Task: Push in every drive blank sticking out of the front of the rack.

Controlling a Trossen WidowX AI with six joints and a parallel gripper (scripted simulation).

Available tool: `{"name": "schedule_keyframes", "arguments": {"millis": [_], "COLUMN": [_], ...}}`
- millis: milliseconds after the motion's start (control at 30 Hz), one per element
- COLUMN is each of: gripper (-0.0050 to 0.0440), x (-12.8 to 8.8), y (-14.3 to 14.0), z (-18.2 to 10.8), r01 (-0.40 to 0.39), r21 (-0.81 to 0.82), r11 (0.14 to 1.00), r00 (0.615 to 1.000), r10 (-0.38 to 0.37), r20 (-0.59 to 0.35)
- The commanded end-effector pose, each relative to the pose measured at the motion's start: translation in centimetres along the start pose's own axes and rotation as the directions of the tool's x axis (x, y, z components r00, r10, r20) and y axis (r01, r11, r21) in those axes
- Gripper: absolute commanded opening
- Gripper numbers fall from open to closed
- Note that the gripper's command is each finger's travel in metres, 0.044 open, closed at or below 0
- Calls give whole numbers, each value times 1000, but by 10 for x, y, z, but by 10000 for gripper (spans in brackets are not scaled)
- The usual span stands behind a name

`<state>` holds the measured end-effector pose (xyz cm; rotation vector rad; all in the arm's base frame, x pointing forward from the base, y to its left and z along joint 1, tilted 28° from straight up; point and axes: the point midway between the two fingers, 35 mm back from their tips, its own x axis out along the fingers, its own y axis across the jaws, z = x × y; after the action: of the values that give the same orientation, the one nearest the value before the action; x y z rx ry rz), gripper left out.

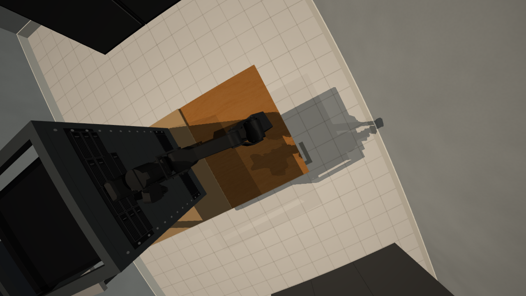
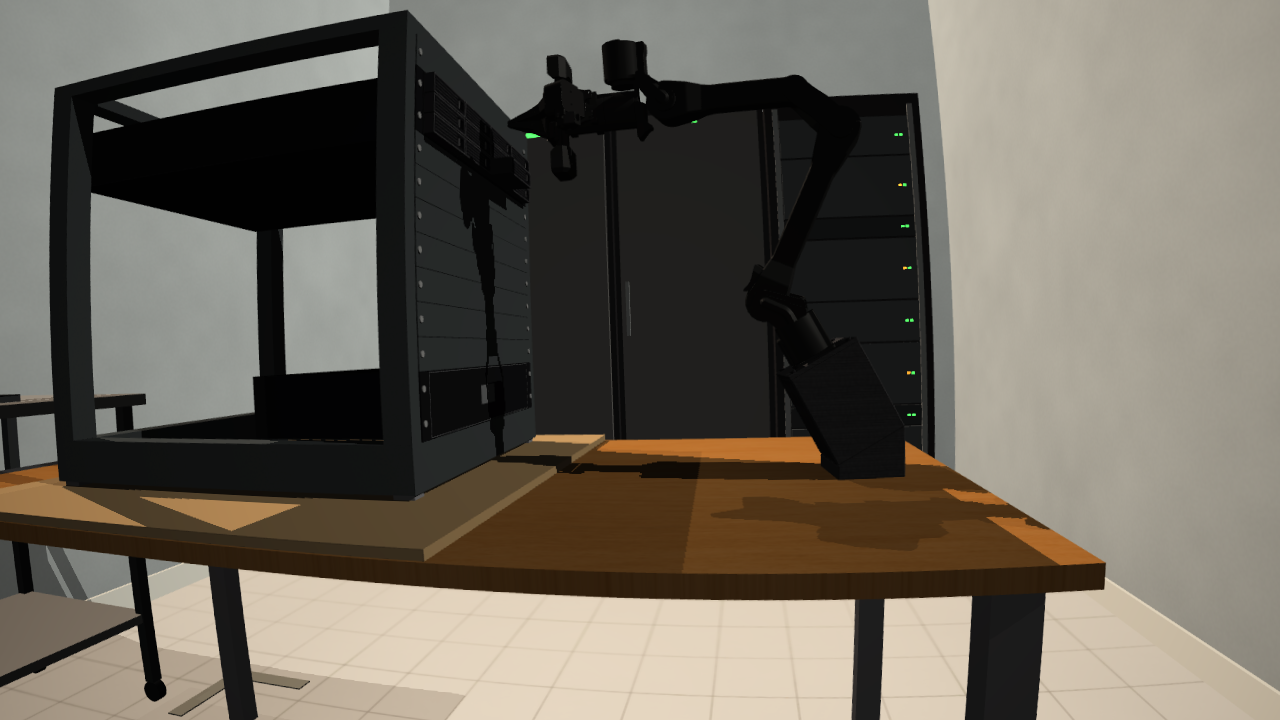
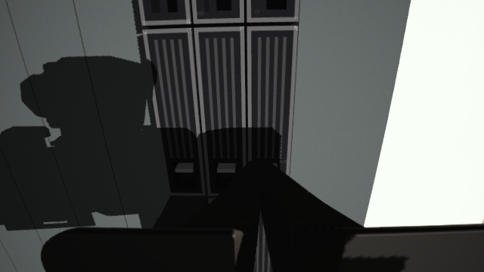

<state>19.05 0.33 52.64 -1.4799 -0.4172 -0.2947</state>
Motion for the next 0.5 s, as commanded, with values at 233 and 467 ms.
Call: {"name": "schedule_keyframes", "arguments": {"millis": [233,467], "gripper": [-50,-50], "x": [1,2], "y": [-19,-21], "z": [7,8], "r01": [27,27], "r21": [-7,-7], "r11": [1000,1000], "r00": [1000,1000], "r10": [-27,-27], "r20": [4,4]}}
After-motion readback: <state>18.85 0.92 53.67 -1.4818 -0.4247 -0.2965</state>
